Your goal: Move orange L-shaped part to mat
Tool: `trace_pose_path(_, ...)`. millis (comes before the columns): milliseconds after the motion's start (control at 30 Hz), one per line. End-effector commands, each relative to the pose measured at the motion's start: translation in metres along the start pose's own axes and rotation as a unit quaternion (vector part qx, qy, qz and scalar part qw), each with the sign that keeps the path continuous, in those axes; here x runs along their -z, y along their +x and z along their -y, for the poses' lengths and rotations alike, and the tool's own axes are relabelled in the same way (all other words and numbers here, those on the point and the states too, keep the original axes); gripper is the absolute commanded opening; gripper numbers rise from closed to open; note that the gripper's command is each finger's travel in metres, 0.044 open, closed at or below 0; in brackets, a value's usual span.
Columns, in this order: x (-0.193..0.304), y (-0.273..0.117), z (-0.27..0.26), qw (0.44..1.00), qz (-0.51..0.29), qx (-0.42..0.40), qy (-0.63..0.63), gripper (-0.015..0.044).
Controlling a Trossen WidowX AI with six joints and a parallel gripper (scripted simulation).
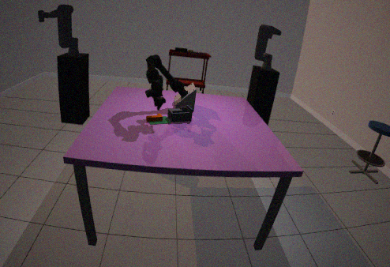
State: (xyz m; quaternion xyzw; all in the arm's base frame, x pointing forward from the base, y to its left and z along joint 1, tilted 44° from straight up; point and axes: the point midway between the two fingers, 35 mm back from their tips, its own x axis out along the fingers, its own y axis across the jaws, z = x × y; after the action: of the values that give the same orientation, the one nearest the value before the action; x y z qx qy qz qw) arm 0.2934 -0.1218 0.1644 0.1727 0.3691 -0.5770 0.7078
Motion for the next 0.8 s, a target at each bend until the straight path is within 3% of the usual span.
trace_pose_path(0, -0.001, -0.038, -0.004, 1.0, 0.003, -0.008, 0.001, 0.04)
trace_pose_path(133, 0.0, -0.069, 0.0, 1.0, 0.004, -0.007, 0.0, 0.04)
trace_pose_path(767, 0.001, -0.064, -0.003, 1.0, 0.002, -0.014, -0.002, 0.04)
